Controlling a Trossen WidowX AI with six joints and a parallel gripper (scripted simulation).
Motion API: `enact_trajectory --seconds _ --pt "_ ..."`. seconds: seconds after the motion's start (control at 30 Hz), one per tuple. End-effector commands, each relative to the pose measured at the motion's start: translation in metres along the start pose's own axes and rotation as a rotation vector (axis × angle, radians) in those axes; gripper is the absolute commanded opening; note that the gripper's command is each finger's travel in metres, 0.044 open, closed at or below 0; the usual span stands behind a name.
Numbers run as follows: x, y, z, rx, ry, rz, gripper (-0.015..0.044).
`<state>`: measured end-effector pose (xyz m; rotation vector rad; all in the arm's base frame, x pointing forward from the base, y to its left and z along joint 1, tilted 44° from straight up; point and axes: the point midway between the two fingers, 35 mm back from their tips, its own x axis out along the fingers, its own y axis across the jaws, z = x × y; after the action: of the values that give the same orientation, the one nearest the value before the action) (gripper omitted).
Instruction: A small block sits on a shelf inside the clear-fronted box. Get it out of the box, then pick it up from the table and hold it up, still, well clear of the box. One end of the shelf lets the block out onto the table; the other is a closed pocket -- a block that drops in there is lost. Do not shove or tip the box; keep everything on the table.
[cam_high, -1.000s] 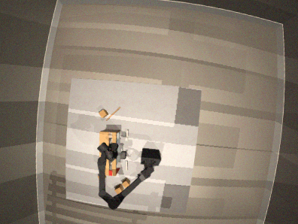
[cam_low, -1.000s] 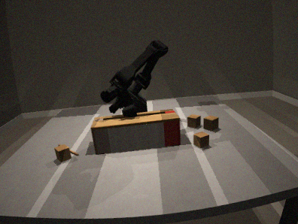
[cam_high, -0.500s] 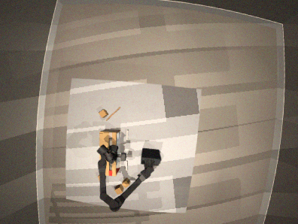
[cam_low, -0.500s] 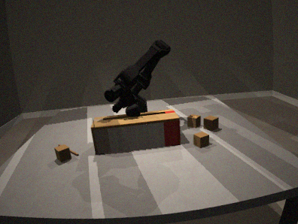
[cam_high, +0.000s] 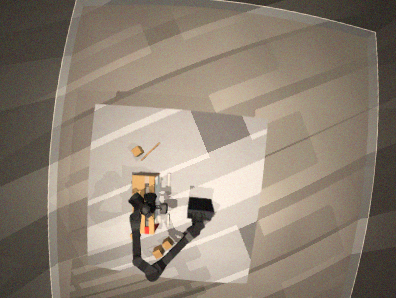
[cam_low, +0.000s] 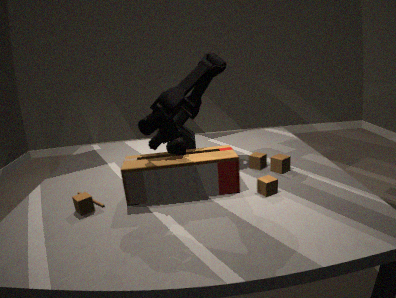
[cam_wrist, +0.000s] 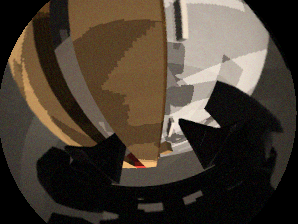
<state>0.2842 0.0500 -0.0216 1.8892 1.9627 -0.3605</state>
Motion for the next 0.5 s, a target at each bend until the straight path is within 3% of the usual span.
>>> enact_trajectory --seconds 0.0,0.47 --pt "0.001 -0.001 0.002 0.004 0.0 -0.005 0.04" --pt "0.006 -0.001 -0.012 0.004 0.001 -0.005 0.04"
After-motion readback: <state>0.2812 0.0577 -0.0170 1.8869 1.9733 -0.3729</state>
